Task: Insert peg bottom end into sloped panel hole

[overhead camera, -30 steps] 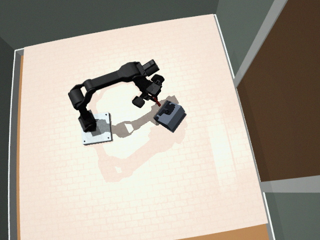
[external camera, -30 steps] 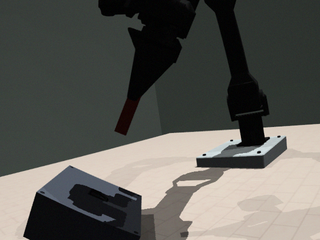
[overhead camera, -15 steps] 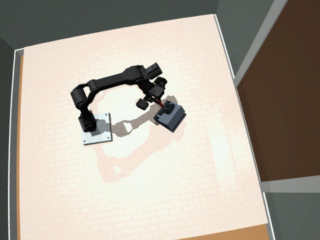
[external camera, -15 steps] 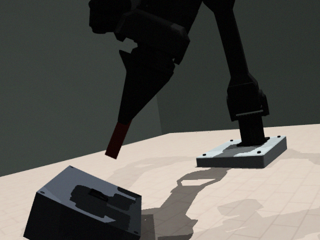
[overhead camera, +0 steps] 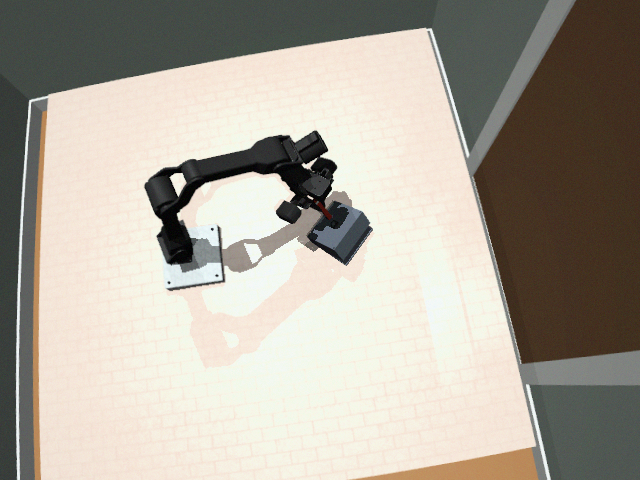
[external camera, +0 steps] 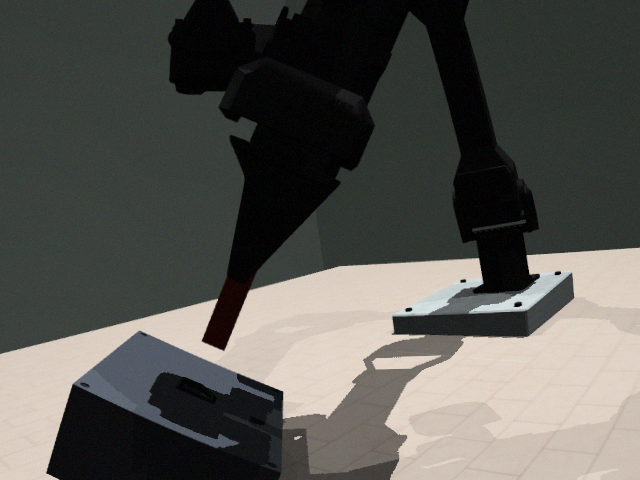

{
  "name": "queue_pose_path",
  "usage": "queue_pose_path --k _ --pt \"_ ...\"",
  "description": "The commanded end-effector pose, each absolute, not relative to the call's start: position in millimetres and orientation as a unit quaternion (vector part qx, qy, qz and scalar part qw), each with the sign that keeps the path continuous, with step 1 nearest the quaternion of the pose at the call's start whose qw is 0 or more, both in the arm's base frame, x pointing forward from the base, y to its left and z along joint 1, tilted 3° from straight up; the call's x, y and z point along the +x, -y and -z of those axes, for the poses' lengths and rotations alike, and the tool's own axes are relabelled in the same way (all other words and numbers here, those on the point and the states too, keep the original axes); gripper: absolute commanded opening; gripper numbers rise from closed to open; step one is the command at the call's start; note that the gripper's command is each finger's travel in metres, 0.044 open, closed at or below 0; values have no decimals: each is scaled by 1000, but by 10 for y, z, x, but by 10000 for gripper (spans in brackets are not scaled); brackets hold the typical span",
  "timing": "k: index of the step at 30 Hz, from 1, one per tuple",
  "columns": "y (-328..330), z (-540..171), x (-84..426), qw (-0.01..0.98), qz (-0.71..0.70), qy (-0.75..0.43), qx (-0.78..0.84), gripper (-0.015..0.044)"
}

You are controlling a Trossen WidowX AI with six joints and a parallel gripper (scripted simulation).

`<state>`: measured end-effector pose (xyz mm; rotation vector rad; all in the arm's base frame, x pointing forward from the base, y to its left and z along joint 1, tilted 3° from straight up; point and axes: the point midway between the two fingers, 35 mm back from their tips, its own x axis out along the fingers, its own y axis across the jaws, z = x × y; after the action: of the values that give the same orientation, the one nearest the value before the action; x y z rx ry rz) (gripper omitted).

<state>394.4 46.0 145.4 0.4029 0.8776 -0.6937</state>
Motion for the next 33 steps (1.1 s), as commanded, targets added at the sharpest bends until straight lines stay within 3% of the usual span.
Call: queue_pose_path --k 1,33 --pt "-443 -1420 3954 829 327 -414 186 0" --pt "-368 -1297 4044 830 328 -409 190 0"
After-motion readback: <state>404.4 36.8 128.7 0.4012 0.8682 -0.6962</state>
